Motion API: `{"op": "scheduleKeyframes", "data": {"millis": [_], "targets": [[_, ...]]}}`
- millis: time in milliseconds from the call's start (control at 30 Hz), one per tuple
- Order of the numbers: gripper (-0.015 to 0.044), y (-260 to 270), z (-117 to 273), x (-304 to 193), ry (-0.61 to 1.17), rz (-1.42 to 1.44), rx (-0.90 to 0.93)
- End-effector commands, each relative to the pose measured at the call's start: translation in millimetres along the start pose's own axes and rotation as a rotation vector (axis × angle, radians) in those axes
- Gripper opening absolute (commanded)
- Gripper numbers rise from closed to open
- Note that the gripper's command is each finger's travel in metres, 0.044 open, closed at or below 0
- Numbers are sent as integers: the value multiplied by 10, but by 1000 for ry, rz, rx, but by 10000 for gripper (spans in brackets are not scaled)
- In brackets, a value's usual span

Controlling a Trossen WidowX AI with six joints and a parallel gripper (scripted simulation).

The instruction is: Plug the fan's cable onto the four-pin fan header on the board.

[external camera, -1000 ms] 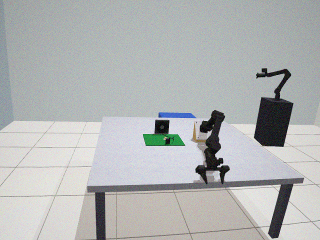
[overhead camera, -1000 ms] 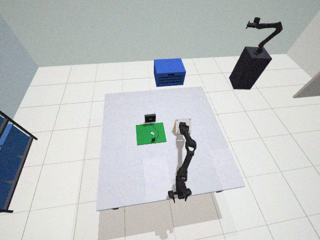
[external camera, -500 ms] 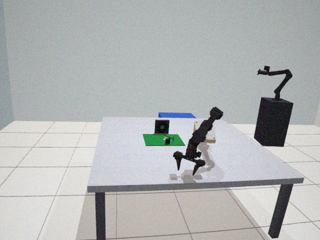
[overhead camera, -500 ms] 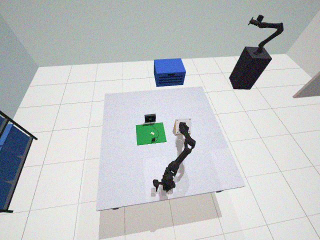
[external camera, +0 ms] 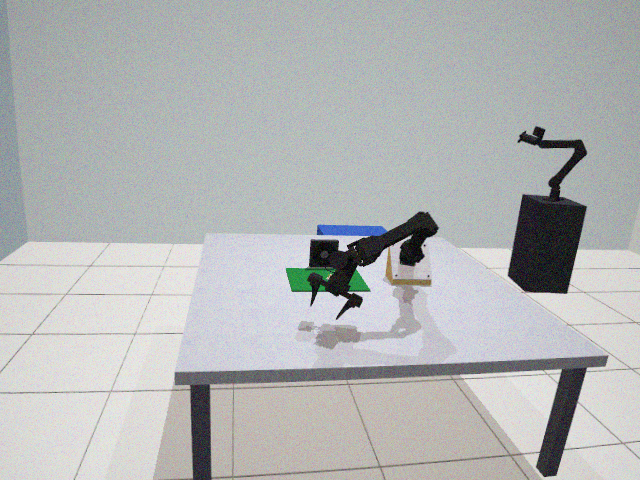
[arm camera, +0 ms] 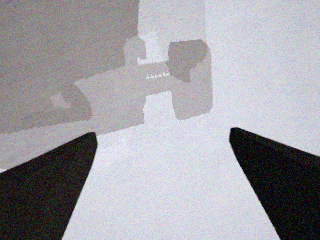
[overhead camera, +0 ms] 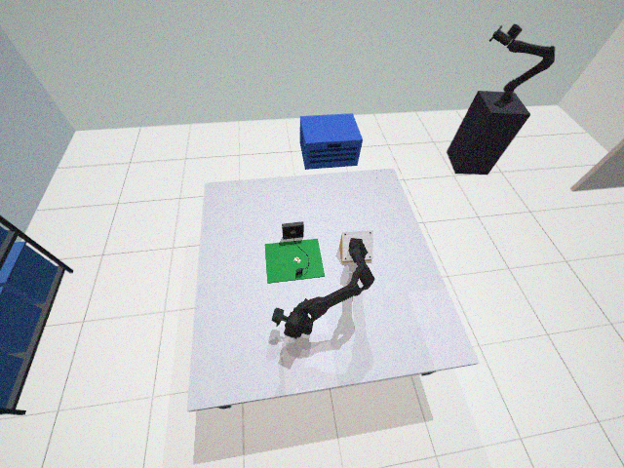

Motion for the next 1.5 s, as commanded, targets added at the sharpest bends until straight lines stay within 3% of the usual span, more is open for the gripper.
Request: {"op": "scheduleKeyframes", "data": {"millis": [0,367,667,1000,1300,1467], "targets": [[440,-450,104,-551,163,-124,-17],[440,-1119,903,-1817,443,-598,15],[440,-1178,1758,-2466,461,-1049,134],[440,-1173,1749,-2479,459,-1055,136],[440,-893,949,-2733,456,-1054,137],[440,-850,876,-2759,455,-1054,139]]}}
Point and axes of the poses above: the point midway between the two fingers, 35 mm back from their tips, its own z axis back along the fingers, its own y axis across the jaws, x = y × z, the point moved 2 cm from there along z, back along the fingers, and after that the axes turned 6 degrees about -z, right-handed, at the moved point
